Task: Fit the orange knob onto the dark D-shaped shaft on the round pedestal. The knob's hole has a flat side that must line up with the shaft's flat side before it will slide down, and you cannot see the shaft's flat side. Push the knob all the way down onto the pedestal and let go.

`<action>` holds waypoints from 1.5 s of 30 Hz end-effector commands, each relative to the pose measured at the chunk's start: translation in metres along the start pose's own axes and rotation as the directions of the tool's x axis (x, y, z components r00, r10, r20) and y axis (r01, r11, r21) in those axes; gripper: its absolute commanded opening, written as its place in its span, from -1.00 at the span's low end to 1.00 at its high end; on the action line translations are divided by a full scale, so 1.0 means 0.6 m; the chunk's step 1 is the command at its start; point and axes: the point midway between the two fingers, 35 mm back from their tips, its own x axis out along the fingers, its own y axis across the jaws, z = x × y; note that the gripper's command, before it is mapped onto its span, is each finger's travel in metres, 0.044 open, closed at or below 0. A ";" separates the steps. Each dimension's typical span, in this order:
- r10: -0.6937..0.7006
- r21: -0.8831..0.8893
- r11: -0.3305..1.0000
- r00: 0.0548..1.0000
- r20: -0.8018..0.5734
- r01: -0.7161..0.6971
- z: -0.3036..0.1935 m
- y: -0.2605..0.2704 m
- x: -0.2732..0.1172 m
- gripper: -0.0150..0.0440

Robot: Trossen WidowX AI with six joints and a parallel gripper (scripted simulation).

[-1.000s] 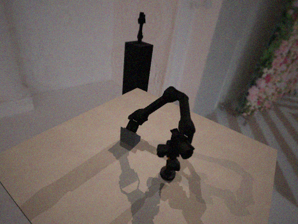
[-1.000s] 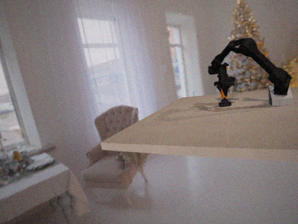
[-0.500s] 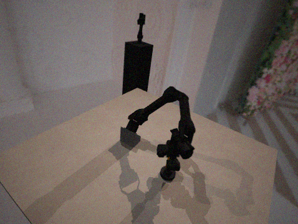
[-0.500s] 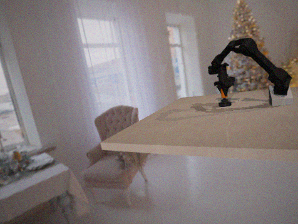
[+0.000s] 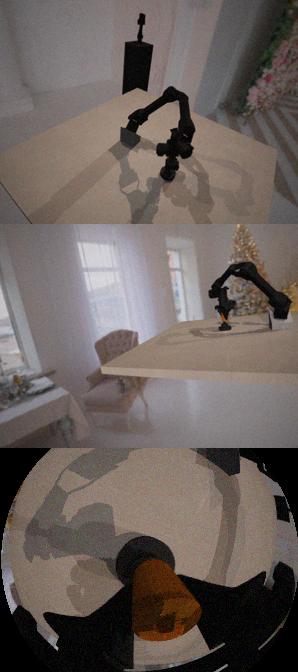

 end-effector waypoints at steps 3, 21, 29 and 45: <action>0.008 0.032 0.999 1.000 -0.002 -0.008 -0.001 0.002 -0.006 -0.49; 0.008 0.032 0.999 1.000 -0.002 -0.008 -0.013 0.011 -0.005 -0.49; 0.008 0.032 0.999 1.000 -0.002 -0.008 -0.013 0.010 -0.002 -0.49; 0.008 0.032 0.999 1.000 -0.002 -0.008 -0.004 0.004 -0.001 -0.49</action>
